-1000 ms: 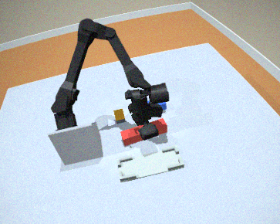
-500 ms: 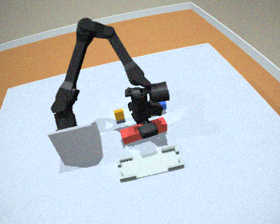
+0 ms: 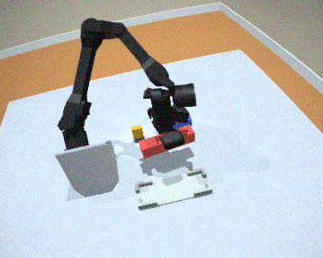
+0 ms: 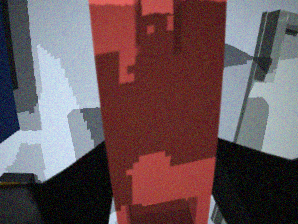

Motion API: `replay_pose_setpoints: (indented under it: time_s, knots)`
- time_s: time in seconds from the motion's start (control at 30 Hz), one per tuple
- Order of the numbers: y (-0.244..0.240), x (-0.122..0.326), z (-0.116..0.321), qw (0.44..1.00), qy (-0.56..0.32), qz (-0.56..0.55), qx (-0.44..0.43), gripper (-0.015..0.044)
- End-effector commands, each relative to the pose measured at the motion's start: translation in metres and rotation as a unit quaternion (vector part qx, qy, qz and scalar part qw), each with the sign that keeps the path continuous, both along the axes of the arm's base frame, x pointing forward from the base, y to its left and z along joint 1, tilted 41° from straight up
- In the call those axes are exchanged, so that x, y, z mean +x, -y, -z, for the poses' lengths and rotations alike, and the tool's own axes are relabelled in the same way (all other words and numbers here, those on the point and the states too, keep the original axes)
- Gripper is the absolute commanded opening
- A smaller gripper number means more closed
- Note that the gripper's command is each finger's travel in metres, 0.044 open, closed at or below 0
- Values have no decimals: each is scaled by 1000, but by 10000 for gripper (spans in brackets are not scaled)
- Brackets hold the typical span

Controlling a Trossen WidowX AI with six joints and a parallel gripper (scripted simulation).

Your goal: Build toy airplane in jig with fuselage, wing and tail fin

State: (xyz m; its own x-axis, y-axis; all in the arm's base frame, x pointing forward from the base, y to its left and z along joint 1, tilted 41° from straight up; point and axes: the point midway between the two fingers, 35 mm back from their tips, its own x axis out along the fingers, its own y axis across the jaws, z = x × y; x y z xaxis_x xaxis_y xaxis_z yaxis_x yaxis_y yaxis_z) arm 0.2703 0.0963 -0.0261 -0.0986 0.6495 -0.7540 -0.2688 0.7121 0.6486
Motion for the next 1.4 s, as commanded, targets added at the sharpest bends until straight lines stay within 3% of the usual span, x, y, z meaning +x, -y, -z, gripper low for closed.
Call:
replay_pose_setpoints:
  time_s: [0.0, 0.77, 1.37]
  knots:
    - [7, 3, -8, 1000, 3, -1, -3, 0]
    - [48, 1, -59, 1000, -7, 0, 0, 0]
    - [74, 8, -12, 1000, -22, 20, -6, 0]
